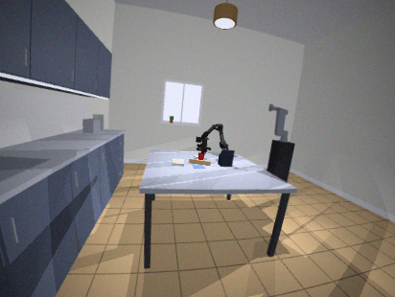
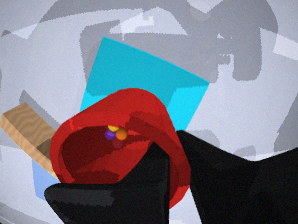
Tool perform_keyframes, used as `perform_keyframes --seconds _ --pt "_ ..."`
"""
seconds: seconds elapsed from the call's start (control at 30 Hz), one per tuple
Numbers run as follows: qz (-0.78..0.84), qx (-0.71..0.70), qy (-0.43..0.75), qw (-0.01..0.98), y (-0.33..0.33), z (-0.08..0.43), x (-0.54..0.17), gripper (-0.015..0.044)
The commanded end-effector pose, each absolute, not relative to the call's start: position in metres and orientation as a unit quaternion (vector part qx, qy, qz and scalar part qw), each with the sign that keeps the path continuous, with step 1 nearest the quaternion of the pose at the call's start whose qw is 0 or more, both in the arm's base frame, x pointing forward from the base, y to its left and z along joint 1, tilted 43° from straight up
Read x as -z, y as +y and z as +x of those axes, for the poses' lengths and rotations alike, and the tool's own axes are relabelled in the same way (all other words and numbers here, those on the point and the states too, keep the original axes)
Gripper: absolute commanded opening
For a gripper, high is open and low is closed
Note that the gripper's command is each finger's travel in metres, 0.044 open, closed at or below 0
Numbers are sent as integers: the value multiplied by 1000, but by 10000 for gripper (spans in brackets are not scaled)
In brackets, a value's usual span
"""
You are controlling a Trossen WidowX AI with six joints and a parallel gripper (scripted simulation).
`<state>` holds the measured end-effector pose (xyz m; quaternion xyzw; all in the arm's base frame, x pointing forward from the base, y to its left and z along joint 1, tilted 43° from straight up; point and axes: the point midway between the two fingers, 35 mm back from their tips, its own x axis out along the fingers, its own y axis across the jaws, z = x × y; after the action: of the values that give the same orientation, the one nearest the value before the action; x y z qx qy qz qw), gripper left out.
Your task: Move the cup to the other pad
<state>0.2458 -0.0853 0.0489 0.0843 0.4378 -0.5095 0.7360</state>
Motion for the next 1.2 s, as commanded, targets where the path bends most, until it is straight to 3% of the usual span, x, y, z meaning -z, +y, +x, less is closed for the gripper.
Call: perform_keyframes --seconds 0.0,0.97,1.13,1.17 --pt "80 510 440 734 -89 244 -45 0" --pt "82 511 436 736 -102 245 -35 0" --pt "82 511 436 736 -102 245 -35 128" --pt "82 511 436 736 -102 245 -35 128"
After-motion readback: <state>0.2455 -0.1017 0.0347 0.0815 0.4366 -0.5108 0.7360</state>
